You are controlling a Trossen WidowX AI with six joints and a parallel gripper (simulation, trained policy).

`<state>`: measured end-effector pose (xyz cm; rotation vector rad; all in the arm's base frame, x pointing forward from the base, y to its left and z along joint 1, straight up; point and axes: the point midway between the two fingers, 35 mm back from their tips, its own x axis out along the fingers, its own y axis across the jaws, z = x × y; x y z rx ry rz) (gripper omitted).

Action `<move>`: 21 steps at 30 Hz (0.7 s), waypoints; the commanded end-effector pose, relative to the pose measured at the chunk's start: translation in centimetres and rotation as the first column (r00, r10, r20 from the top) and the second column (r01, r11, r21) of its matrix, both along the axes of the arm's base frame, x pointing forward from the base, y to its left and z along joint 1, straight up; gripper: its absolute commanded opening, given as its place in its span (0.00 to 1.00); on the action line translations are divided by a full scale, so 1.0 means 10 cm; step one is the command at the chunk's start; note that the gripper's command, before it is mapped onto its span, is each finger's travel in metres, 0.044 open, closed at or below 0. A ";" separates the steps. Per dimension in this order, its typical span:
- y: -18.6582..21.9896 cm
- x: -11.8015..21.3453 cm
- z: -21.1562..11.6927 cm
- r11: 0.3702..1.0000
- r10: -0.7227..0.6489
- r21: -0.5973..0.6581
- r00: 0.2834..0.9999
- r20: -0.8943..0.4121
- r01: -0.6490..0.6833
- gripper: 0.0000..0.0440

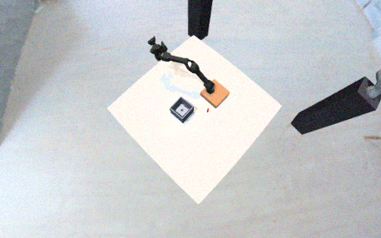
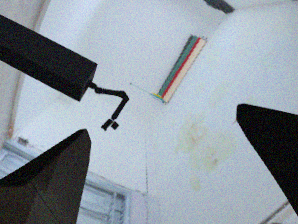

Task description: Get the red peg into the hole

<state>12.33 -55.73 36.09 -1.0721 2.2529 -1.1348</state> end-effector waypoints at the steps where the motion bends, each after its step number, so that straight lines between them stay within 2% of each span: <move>1: 0.11 0.19 0.06 0.997 0.054 -0.057 0.996 0.076 -0.050 1.00; 11: 0.45 0.67 0.23 0.964 0.210 -0.222 0.933 0.293 -0.148 1.00; 21: 0.87 1.13 0.37 0.906 0.380 -0.371 0.777 0.502 -0.204 1.00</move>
